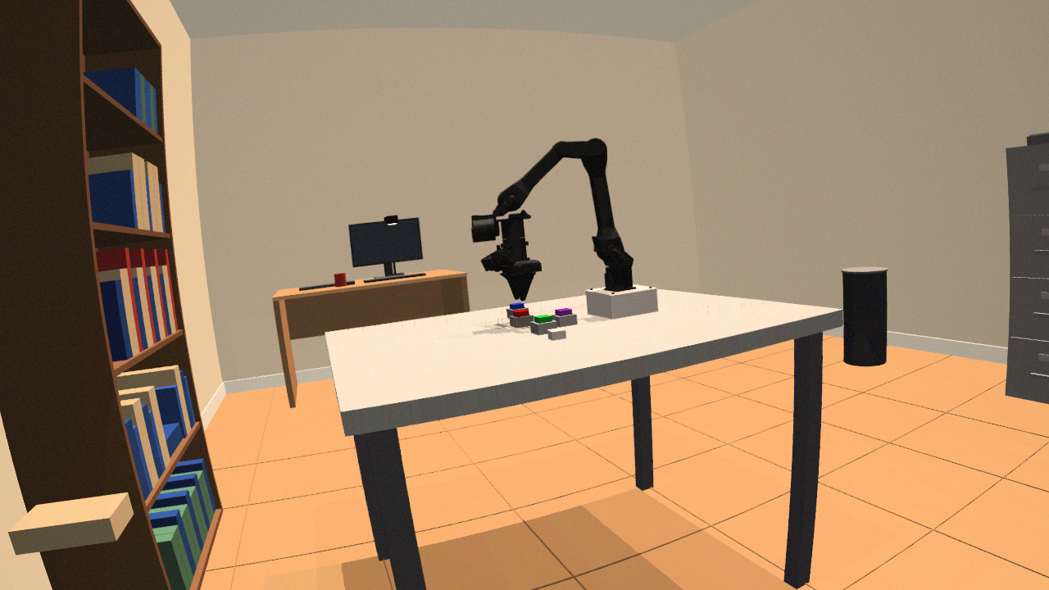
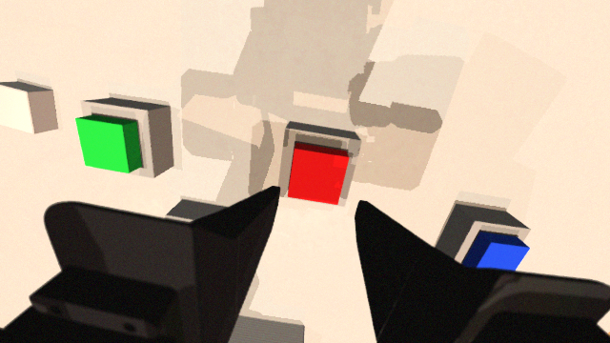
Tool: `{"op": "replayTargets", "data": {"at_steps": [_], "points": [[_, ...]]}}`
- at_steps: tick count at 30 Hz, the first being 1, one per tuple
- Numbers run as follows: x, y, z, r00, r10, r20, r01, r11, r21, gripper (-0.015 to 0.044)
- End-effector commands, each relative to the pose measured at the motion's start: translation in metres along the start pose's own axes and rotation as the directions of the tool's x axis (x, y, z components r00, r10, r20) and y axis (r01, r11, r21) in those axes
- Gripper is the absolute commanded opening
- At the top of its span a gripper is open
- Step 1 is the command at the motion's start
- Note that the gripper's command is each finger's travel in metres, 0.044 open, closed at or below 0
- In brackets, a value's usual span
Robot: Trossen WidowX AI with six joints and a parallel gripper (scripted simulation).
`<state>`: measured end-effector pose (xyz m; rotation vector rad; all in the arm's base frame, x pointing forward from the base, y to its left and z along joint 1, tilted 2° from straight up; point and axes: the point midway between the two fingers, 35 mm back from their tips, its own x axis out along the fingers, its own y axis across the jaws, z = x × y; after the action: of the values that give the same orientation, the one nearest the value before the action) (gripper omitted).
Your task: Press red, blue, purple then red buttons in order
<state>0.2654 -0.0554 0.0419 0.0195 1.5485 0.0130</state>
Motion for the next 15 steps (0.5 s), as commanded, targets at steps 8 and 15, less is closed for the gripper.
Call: {"op": "replayTargets", "data": {"at_steps": [8, 15], "points": [[0.0013, 0.0006, 0.0005, 1.0, 0.002, 0.006, -0.002, 1.0, -0.002, 0.002], [0.0085, 0.0005, 0.0009, 1.0, 0.003, 0.006, -0.003, 1.0, -0.002, 0.002]]}}
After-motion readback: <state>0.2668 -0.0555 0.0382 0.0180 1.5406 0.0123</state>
